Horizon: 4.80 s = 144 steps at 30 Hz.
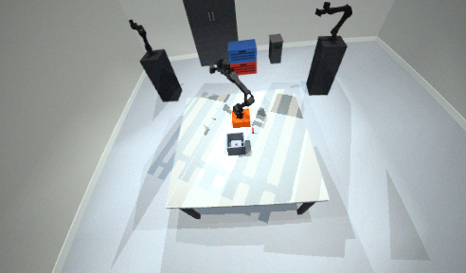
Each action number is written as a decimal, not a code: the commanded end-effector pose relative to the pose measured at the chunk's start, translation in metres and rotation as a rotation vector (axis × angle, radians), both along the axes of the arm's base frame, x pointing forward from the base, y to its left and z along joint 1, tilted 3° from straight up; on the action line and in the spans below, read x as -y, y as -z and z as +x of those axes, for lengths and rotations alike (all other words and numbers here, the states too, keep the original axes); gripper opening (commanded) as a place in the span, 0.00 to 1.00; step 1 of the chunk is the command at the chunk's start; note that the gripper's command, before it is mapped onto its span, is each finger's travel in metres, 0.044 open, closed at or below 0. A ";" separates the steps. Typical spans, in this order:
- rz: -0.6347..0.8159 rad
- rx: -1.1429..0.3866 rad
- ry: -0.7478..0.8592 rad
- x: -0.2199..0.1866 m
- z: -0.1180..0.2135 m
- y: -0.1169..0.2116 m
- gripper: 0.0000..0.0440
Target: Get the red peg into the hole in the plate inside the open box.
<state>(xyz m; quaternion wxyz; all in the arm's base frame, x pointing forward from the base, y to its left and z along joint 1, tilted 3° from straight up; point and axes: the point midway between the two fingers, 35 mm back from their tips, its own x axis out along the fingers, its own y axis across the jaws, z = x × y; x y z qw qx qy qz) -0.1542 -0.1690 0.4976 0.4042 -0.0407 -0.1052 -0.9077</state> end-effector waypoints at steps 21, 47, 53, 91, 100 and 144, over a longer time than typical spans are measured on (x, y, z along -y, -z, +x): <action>-0.143 0.410 -0.516 0.062 0.098 0.010 1.00; -0.068 0.997 -1.099 0.049 0.249 0.021 1.00; 0.003 1.141 -1.190 0.036 0.278 0.027 1.00; 0.869 1.845 -1.263 -0.107 0.398 0.100 0.99; 1.136 1.887 -1.152 -0.152 0.409 0.126 0.99; 1.874 1.029 -0.717 -0.315 0.351 0.304 0.99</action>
